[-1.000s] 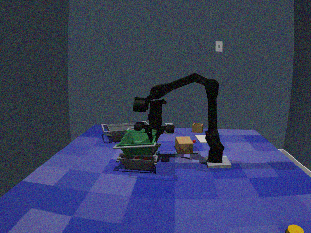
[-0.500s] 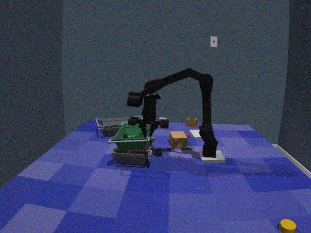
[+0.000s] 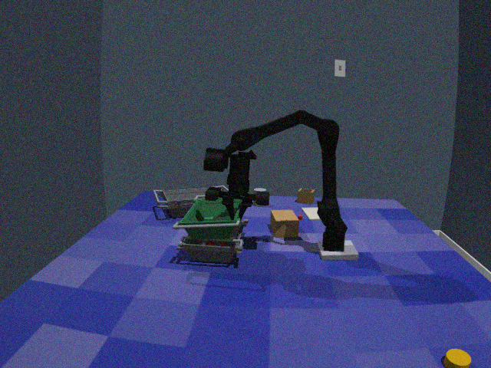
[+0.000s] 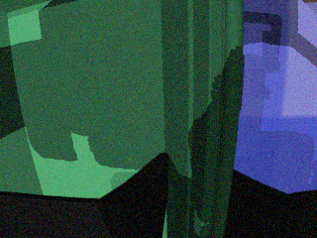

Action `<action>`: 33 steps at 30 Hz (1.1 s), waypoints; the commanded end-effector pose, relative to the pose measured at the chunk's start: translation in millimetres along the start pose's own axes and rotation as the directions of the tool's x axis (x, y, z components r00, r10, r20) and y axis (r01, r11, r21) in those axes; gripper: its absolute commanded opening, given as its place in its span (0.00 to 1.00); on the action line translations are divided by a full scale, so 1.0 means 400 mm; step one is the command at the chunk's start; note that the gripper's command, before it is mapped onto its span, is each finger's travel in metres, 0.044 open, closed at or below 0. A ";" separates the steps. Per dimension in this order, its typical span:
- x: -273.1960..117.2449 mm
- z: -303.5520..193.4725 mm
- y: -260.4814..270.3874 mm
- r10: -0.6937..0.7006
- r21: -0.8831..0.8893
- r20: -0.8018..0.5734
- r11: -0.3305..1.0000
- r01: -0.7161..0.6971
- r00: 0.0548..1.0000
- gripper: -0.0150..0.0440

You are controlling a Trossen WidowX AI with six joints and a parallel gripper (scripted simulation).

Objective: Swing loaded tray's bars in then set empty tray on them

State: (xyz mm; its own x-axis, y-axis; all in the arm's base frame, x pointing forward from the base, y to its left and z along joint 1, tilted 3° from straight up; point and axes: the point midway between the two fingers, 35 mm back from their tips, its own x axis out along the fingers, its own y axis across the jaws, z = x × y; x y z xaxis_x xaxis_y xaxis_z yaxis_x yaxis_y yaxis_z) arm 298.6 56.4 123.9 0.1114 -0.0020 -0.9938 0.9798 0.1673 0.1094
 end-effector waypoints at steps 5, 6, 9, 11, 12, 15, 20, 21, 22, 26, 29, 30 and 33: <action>0.018 -0.002 -0.016 -0.037 0.002 -0.001 0.999 0.037 0.999 0.25; 0.018 -0.002 -0.016 -0.037 0.002 -0.001 0.999 0.037 0.999 0.25; 0.018 -0.002 -0.016 -0.037 0.002 -0.001 0.999 0.037 0.999 0.25; 0.018 -0.002 -0.016 -0.037 0.002 -0.001 0.999 0.037 0.999 0.25; 0.018 -0.002 -0.016 -0.037 0.002 -0.001 0.999 0.037 0.999 0.25; 0.018 -0.002 -0.016 -0.037 0.002 -0.001 0.999 0.037 0.999 0.25; 0.018 -0.002 -0.016 -0.037 0.002 -0.001 0.999 0.037 0.999 0.25; 0.018 -0.002 -0.016 -0.037 0.002 -0.001 0.999 0.037 0.999 0.25; 0.018 -0.002 -0.016 -0.037 0.002 -0.001 0.999 0.037 0.999 0.25; 0.013 -0.001 -0.011 -0.026 0.001 0.000 1.000 0.026 1.000 0.25; 0.018 -0.002 -0.016 -0.037 0.002 -0.001 0.999 0.037 0.999 0.25; 0.018 -0.002 -0.016 -0.037 0.002 -0.001 0.999 0.037 0.999 0.25; 0.018 -0.002 -0.016 -0.037 0.002 -0.001 0.999 0.037 0.999 0.25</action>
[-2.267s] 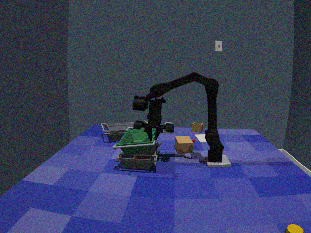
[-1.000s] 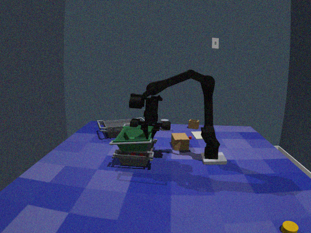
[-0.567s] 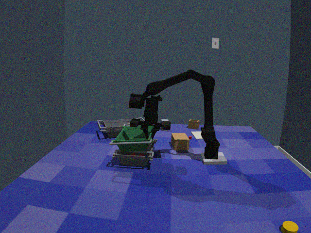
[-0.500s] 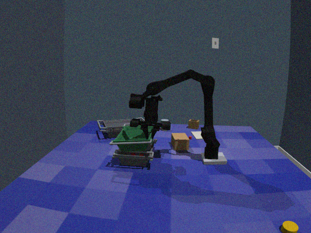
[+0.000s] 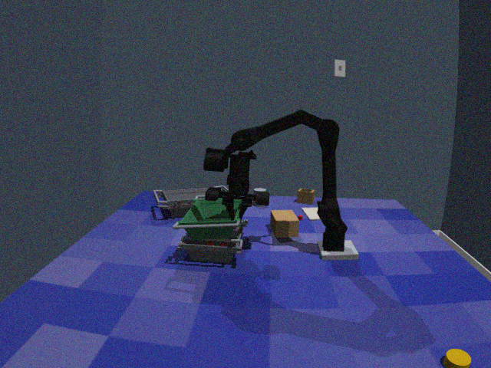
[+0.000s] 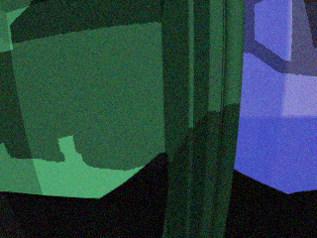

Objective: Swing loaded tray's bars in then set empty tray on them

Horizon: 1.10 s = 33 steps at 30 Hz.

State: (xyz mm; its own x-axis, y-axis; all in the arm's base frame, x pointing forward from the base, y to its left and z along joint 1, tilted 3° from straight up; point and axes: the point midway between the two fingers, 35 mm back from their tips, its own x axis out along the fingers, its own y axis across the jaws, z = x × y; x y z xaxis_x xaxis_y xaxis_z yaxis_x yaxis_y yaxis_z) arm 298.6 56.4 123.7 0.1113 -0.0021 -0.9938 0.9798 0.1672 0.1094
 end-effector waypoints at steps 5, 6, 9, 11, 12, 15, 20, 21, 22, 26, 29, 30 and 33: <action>0.018 -0.002 -0.016 -0.037 0.002 -0.001 0.999 0.037 0.999 0.38; 0.018 -0.002 -0.016 -0.037 0.002 -0.001 0.999 0.037 0.999 0.40; 0.018 -0.002 -0.016 -0.037 0.002 -0.001 0.999 0.037 0.999 0.48; 0.018 -0.002 -0.016 -0.037 0.002 -0.001 0.999 0.037 0.999 0.53; 0.018 -0.002 -0.016 -0.037 0.002 -0.001 0.999 0.037 0.999 0.55; 0.018 -0.002 -0.016 -0.037 0.002 -0.001 0.999 0.037 0.999 0.63; 0.018 -0.002 -0.016 -0.037 0.002 -0.001 0.999 0.037 0.999 0.75; 0.018 -0.002 -0.016 -0.037 0.002 -0.001 0.999 0.037 0.999 0.78; 0.018 -0.002 -0.016 -0.037 0.002 -0.001 0.999 0.037 0.999 0.80; 0.018 -0.002 -0.016 -0.037 0.002 -0.001 0.999 0.037 0.999 0.90; 0.018 -0.002 -0.016 -0.037 0.002 -0.001 0.999 0.037 0.999 0.98; 0.018 -0.002 -0.016 -0.037 0.002 -0.001 0.999 0.037 0.999 1.00; 0.017 -0.001 -0.014 -0.033 -0.001 0.001 0.999 0.033 0.999 1.00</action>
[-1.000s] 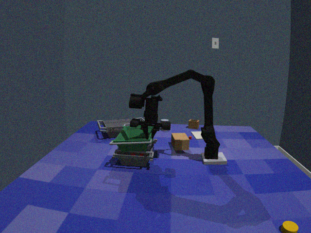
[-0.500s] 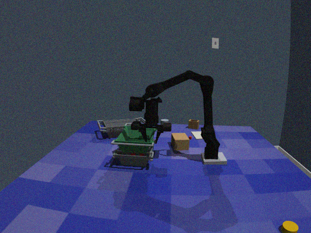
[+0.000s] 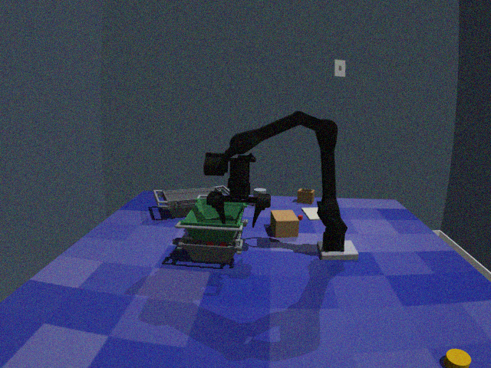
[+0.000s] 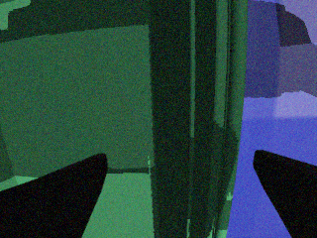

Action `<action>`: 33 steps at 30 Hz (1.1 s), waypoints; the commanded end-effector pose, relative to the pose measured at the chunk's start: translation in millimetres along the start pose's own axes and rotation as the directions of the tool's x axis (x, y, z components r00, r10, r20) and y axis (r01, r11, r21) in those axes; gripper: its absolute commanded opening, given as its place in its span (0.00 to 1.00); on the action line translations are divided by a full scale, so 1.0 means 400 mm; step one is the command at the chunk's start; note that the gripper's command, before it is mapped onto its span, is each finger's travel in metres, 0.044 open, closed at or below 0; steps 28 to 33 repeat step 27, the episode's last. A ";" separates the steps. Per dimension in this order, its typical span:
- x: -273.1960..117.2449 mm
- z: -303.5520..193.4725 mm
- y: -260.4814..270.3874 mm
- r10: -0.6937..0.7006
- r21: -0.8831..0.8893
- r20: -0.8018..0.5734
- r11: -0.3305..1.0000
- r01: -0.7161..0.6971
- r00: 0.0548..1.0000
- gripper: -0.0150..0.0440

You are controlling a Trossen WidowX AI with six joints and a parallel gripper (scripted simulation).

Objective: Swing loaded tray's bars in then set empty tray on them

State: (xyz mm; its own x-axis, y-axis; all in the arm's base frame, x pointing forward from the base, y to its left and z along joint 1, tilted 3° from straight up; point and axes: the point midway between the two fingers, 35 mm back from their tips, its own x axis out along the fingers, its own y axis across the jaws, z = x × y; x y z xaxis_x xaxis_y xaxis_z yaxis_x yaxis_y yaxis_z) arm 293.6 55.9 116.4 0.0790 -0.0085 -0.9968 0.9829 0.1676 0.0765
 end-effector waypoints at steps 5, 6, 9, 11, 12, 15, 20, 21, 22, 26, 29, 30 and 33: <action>-0.006 0.000 0.001 0.000 0.000 0.000 1.000 0.000 1.000 1.00; -0.012 0.000 0.003 0.000 0.000 0.000 1.000 0.000 1.000 1.00; -0.040 0.000 0.008 0.000 0.000 0.000 1.000 0.000 1.000 1.00; -0.064 0.000 0.011 0.000 0.001 0.000 1.000 0.000 1.000 1.00; -0.076 0.000 0.013 0.000 0.001 -0.001 1.000 0.000 1.000 1.00; -0.113 0.000 0.015 -0.001 0.001 -0.001 1.000 0.001 1.000 1.00; -0.173 0.000 0.015 -0.002 0.002 -0.001 1.000 0.002 1.000 1.00; -0.185 0.000 0.014 -0.002 0.002 -0.001 1.000 0.002 1.000 1.00; -0.198 0.000 0.013 -0.002 0.002 -0.001 1.000 0.002 1.000 1.00; -0.245 0.000 0.007 -0.003 0.002 -0.002 1.000 0.003 1.000 1.00; -0.257 0.000 0.005 -0.003 0.002 -0.002 1.000 0.003 1.000 1.00; -0.257 0.000 0.005 -0.003 0.002 -0.002 1.000 0.003 1.000 1.00; -0.257 0.000 0.005 -0.003 0.002 -0.002 1.000 0.003 1.000 1.00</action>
